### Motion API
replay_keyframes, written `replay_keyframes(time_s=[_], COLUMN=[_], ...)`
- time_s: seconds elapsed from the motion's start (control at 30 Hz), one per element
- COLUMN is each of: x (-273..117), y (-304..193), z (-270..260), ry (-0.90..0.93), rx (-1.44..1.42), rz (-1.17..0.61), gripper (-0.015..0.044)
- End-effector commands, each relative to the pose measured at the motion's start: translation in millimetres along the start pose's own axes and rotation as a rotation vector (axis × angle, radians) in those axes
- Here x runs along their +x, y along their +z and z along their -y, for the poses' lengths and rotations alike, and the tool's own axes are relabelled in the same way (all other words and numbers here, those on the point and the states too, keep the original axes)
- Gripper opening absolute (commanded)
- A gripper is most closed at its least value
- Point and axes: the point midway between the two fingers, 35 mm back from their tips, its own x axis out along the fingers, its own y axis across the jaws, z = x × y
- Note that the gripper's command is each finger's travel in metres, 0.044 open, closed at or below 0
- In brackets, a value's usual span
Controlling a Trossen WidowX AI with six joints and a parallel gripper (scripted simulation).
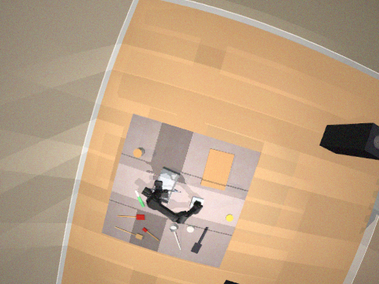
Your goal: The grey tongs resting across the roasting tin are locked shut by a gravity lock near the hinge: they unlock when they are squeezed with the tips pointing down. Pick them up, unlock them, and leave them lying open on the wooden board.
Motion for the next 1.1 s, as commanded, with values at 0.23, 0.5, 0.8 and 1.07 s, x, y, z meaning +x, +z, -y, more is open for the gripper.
replay_keyframes(time_s=[0.23,0.5,0.8,1.07], x=[-3.6,-5.1,-7.0,-8.5], y=[43.2,79.7,128.3,175.9], z=[-60.6,-97.4,-134.6,-160.9], ry=[0.013,0.017,0.021,0.023], rx=[-0.159,-0.266,-0.413,-0.543], rz=[0.001,0.004,0.011,0.018], gripper=[-0.0150,-0.0150,-0.0150,-0.0150])
